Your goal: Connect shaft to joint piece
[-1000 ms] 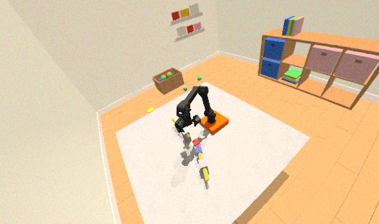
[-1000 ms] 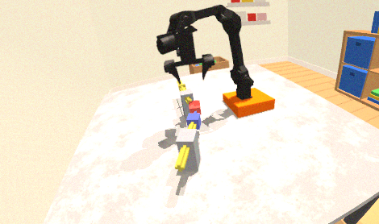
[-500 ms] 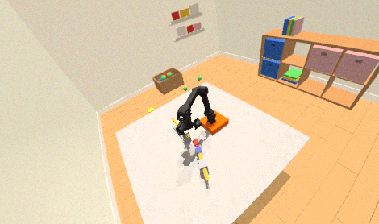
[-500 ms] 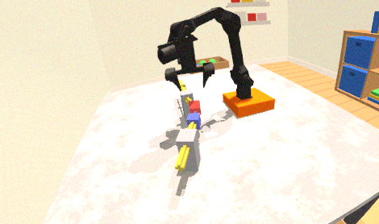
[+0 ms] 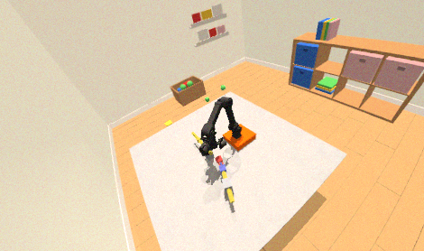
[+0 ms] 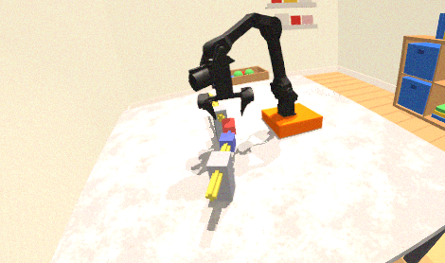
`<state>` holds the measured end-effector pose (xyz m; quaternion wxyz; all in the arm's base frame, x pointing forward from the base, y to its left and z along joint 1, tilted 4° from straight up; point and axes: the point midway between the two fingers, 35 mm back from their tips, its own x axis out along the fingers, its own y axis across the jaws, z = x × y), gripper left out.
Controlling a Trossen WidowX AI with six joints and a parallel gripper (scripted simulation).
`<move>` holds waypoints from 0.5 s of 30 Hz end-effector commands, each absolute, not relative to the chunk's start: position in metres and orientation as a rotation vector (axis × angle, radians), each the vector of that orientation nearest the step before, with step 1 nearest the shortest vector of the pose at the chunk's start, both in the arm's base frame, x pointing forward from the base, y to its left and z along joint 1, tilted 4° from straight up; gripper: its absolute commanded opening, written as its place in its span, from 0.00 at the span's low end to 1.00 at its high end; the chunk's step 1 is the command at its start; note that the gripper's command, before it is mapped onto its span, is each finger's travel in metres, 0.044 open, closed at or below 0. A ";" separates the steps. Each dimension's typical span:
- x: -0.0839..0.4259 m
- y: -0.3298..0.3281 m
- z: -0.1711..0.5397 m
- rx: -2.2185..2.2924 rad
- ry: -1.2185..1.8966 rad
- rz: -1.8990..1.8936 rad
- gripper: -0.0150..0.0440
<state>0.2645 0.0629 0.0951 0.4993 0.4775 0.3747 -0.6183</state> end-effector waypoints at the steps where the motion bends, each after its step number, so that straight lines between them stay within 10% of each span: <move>1: 0.269 0.073 0.093 1.159 0.902 -1.493 1.00; 15: 0.279 0.129 0.088 1.163 0.905 -1.491 1.00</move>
